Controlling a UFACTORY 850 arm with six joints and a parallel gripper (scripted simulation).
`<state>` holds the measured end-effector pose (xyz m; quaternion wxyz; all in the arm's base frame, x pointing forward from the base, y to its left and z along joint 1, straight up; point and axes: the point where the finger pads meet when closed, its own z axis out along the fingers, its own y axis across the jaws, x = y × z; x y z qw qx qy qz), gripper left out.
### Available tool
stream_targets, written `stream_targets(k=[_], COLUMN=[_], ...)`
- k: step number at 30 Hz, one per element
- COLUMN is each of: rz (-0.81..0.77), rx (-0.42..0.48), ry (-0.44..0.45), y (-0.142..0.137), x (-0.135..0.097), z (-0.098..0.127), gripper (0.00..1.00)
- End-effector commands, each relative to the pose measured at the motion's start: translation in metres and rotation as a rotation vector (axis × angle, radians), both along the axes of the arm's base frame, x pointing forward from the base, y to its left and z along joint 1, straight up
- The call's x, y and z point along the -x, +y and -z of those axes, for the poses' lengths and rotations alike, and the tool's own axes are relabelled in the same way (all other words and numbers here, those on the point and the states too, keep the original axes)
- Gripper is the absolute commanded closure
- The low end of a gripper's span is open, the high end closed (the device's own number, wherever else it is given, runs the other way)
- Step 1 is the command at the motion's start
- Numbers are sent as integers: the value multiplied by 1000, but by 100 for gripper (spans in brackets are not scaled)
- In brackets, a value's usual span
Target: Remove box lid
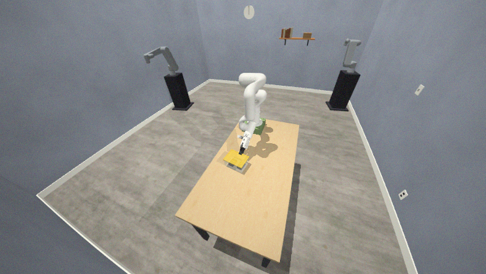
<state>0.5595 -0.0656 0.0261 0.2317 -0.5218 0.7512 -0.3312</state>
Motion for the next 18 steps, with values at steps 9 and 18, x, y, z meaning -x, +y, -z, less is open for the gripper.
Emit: stream_targets(k=[9,18], rz=[0,0], rx=[-10,-13], ry=[25,33], y=[0,0], x=[-1,-1], z=[-5,-6], gripper=[100,100])
